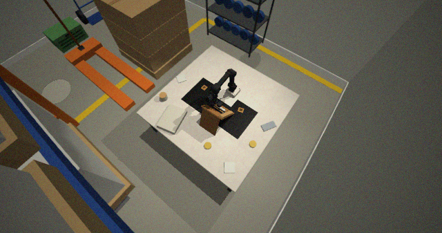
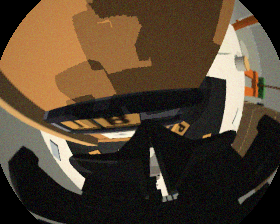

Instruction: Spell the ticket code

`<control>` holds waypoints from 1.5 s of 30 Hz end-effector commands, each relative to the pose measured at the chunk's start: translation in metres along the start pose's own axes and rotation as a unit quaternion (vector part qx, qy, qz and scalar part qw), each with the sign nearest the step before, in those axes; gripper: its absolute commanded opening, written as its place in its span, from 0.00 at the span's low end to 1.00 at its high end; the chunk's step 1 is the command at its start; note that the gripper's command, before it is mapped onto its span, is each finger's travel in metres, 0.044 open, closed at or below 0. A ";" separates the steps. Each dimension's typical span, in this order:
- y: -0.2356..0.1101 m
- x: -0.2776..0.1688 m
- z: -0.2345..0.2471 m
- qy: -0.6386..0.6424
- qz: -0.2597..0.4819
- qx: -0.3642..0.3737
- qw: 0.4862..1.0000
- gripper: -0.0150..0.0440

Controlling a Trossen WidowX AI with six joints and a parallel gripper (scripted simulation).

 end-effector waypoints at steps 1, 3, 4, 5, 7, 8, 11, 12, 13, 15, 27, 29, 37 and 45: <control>0.002 0.003 0.000 0.001 0.000 0.002 1.000 0.25; 0.003 0.003 0.000 0.001 0.000 0.002 1.000 0.25; 0.003 0.004 0.000 0.001 0.000 0.002 1.000 0.25; 0.004 0.004 0.000 0.001 0.000 0.002 1.000 0.25; 0.004 0.005 0.000 0.001 0.000 0.002 1.000 0.25; 0.005 0.005 0.000 0.001 0.000 0.002 1.000 0.25; 0.006 0.006 0.000 0.001 0.000 0.002 1.000 0.25; 0.006 0.006 0.000 0.001 0.000 0.002 1.000 0.25; 0.007 0.007 0.000 0.001 0.000 0.002 1.000 0.25; 0.007 0.007 0.000 0.001 0.000 0.002 1.000 0.25; 0.005 0.005 0.003 0.001 0.000 0.002 1.000 0.25; 0.005 0.005 0.004 0.001 0.000 0.002 1.000 0.25; 0.005 0.005 0.006 0.001 0.000 0.002 1.000 0.25; 0.005 0.006 0.009 0.001 0.000 0.002 1.000 0.25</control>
Point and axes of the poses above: the point midway between the two fingers, 35 mm back from their tips, its own y axis out along the fingers, its own z axis across the jaws, x = y × z, the point moved 1 cm from there along -y, back along the fingers, and after that the axes turned 5 degrees about -y, right-handed, at the moved point
